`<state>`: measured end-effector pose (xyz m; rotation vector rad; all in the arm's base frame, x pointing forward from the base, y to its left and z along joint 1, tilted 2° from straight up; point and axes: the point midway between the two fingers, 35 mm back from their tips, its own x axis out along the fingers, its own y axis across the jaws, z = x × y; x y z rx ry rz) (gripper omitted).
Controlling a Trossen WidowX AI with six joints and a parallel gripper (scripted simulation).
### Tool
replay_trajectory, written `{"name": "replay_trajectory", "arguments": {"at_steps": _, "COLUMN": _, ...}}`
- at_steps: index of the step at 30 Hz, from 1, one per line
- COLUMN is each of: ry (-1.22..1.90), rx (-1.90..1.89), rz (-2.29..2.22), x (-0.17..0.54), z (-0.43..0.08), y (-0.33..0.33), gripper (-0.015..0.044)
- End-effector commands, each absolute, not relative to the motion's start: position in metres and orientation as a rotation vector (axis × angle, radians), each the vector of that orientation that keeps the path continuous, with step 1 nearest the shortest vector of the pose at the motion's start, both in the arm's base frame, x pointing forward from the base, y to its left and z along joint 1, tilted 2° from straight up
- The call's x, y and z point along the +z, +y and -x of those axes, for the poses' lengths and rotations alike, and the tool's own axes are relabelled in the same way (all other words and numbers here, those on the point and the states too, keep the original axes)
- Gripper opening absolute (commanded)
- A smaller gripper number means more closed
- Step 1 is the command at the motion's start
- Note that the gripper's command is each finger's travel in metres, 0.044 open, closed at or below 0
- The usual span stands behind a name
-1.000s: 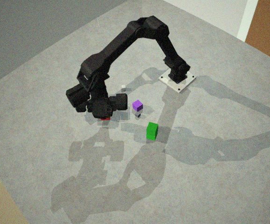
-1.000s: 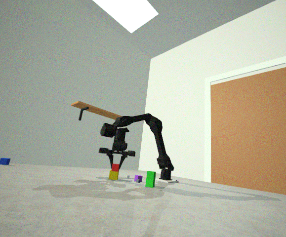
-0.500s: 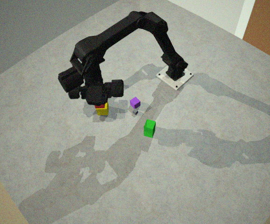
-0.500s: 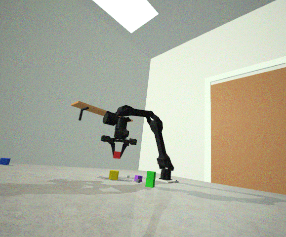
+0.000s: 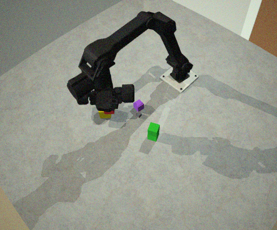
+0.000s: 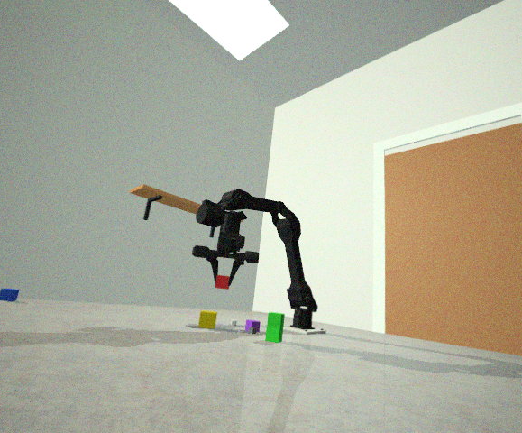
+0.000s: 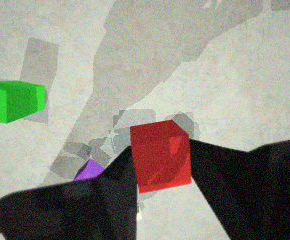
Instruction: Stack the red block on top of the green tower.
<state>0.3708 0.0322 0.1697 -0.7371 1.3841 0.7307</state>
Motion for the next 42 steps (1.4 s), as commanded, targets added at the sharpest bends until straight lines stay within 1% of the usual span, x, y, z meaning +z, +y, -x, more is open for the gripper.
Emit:
{"name": "replay_trajectory", "arguments": {"at_steps": 1, "ry": 1.378, "rx": 0.728, "rz": 0.738, "x": 0.173, "z": -0.359, "y": 0.055, "gripper": 0.0}}
{"name": "replay_trajectory", "arguments": {"at_steps": 23, "ry": 1.38, "rx": 0.739, "rz": 0.727, "x": 0.169, "z": -0.275, "y": 0.158, "gripper": 0.0}}
{"name": "replay_trajectory", "arguments": {"at_steps": 28, "ry": 1.38, "rx": 0.74, "rz": 0.727, "x": 0.166, "z": -0.273, "y": 0.161, "gripper": 0.0}}
{"name": "replay_trajectory", "arguments": {"at_steps": 42, "ry": 1.38, "rx": 0.74, "rz": 0.727, "x": 0.13, "z": -0.275, "y": 0.162, "gripper": 0.0}}
